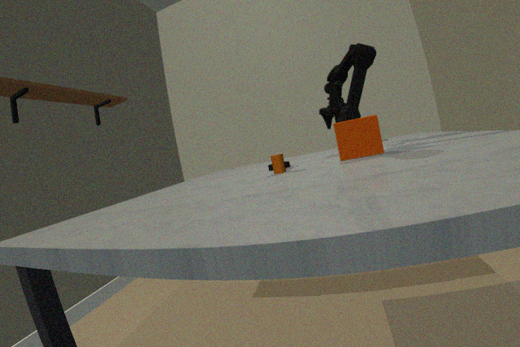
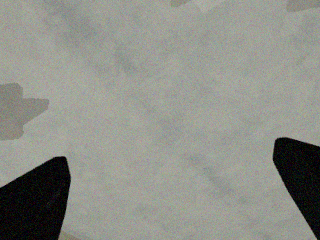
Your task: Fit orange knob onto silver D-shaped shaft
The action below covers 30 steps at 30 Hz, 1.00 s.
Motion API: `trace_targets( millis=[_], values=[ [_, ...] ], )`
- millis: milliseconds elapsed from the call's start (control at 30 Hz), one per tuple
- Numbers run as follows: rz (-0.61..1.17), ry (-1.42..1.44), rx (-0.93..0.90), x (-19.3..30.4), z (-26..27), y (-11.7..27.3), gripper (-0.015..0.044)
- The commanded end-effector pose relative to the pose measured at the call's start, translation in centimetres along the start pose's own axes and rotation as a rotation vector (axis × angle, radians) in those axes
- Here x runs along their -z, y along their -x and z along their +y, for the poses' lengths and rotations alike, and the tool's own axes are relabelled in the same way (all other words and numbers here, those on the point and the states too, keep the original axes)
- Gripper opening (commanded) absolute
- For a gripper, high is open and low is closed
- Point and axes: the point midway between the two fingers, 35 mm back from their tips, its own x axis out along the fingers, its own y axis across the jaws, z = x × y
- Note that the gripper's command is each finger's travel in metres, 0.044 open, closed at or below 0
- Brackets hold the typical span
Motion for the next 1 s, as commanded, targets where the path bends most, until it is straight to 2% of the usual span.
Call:
trace_targets(
  millis=[0,67,400,700,967],
  values=[
    [-0.002,0.018,0.001,0.0,0.0,0.0,0.0426],
    [-0.014,0.159,0.01,0.0,-0.02,-0.04,0.044],
    [-0.065,1.237,0.12,0.04,-0.12,-0.25,0.044],
    [-0.022,2.218,0.269,0.24,-0.1,-0.33,0.044],
    [0.058,2.789,0.377,0.45,-0.03,-0.35,0.044]
  ],
)
